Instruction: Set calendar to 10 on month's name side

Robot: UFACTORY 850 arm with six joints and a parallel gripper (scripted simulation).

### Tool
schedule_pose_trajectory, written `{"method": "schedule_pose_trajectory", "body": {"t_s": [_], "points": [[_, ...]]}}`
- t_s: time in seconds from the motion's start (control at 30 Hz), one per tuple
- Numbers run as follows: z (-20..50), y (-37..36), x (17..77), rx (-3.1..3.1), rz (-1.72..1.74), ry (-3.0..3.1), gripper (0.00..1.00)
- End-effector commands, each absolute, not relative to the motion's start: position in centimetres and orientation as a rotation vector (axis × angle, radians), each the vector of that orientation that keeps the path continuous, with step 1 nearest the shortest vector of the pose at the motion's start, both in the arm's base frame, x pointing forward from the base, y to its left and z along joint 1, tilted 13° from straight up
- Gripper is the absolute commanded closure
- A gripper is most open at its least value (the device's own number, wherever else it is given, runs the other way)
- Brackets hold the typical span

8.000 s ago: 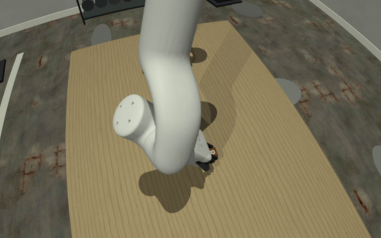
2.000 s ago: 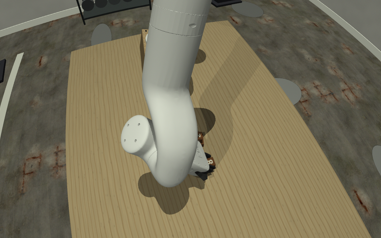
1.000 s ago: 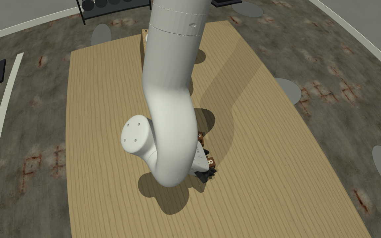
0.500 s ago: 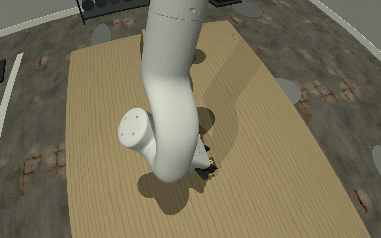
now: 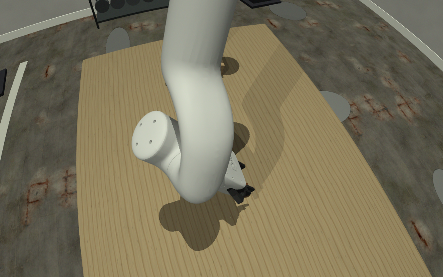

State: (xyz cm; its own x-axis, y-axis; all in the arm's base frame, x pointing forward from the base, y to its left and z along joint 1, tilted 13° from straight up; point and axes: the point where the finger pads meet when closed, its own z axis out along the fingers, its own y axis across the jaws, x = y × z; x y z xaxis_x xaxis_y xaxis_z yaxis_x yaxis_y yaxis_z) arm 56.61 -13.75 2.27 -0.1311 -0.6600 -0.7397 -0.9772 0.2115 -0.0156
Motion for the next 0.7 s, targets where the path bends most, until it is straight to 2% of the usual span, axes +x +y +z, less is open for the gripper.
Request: {"method": "schedule_pose_trajectory", "body": {"t_s": [0.0,0.3,0.67], "points": [[2.84,-13.9,56.64,-1.517,0.651,1.866,0.31],[2.81,-13.8,56.59,-1.541,0.632,1.896,0.31],[3.28,-13.41,56.74,-1.692,0.437,2.088,0.31]]}}
